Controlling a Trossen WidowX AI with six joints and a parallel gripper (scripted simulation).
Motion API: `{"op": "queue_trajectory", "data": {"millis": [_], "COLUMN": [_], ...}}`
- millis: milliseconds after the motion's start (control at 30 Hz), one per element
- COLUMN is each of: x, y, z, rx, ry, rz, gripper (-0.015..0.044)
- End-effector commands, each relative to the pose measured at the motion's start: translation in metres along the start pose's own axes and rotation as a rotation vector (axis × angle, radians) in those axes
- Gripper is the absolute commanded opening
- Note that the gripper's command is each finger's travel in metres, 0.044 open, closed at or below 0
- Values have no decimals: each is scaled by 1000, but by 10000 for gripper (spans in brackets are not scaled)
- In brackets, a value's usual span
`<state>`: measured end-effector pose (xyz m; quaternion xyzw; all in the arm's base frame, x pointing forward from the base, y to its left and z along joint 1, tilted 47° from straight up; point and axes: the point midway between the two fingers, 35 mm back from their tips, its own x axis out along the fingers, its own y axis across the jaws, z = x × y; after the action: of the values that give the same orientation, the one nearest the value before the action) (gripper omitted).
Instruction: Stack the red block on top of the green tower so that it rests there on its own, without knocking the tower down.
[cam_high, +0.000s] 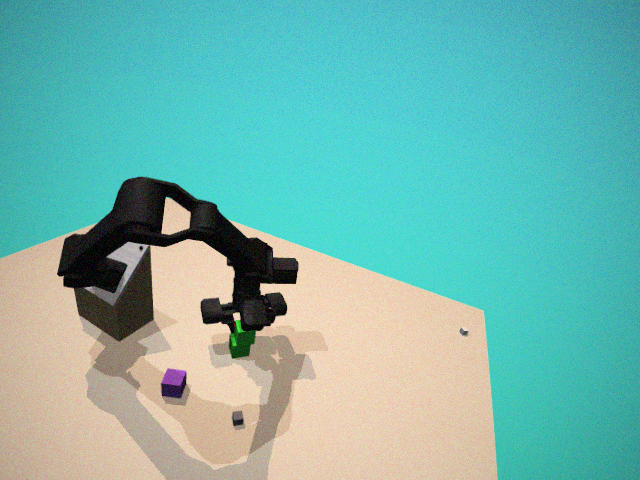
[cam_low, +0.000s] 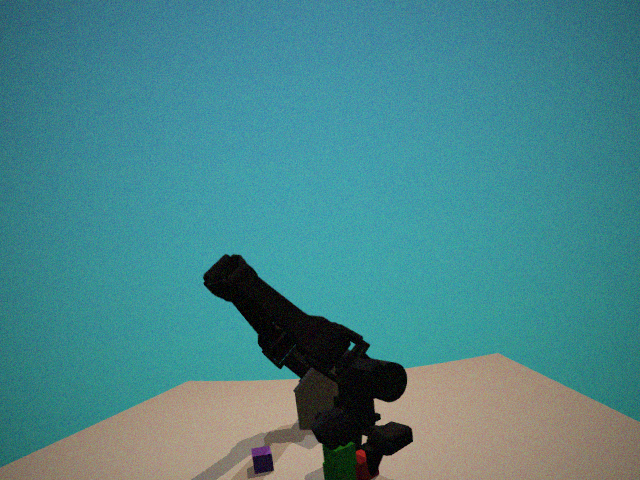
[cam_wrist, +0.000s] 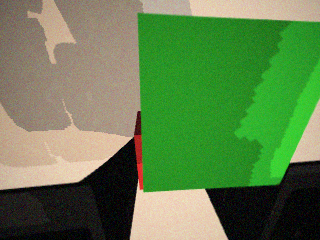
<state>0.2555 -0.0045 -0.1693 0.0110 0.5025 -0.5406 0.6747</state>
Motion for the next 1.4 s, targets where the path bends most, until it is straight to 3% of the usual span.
{"op": "queue_trajectory", "data": {"millis": [0,33,800,1133,1367], "x": [-6,-10,-118,-119,-119], "y": [0,0,1,2,-5], "z": [0,0,-1,0,39], "rx": [-2,-2,-5,-5,-4], "ry": [0,0,1,1,-1], "rz": [-1,-1,1,1,0], "gripper": [26,0,0,0,0]}}
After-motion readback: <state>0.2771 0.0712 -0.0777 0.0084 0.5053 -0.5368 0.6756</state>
